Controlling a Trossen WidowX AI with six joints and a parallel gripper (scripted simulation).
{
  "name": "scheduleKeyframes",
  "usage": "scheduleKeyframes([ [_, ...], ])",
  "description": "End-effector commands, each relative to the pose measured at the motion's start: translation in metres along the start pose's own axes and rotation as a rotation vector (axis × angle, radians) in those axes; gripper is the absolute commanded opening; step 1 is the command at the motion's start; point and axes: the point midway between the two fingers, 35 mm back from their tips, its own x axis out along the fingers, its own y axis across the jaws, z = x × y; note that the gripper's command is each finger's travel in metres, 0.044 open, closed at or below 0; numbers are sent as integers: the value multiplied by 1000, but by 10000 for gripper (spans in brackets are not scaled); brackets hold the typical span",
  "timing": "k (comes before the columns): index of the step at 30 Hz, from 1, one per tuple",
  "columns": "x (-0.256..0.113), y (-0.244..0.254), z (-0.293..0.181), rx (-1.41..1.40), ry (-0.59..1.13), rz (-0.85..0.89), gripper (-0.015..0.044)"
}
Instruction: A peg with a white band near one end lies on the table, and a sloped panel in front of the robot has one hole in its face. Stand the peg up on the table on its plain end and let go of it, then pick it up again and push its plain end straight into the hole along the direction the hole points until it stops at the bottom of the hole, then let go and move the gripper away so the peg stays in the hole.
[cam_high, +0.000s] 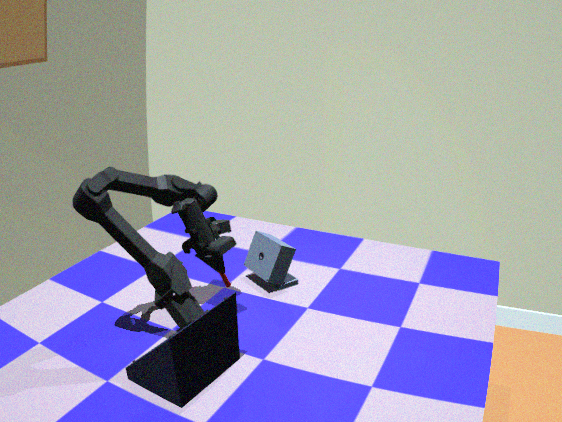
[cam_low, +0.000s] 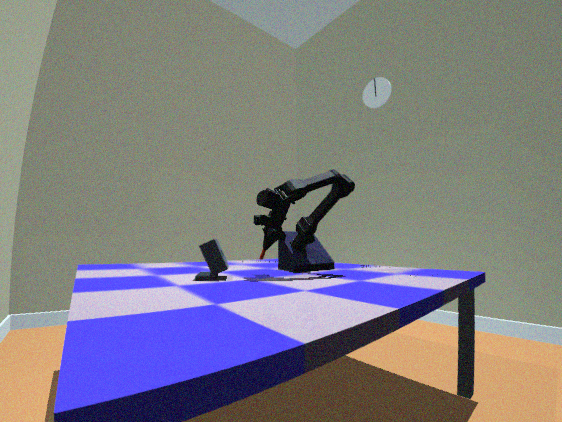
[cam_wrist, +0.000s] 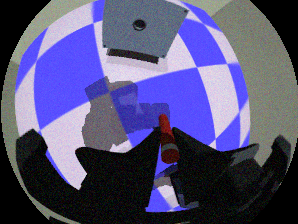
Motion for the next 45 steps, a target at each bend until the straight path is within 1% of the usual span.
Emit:
scheduleKeyframes([
  [1,3,-2,1,8,-37,-20,0],
  [23,4,4,14,40,-261,-58,0],
  [45,-3,15,26,107,-497,-19,0],
])
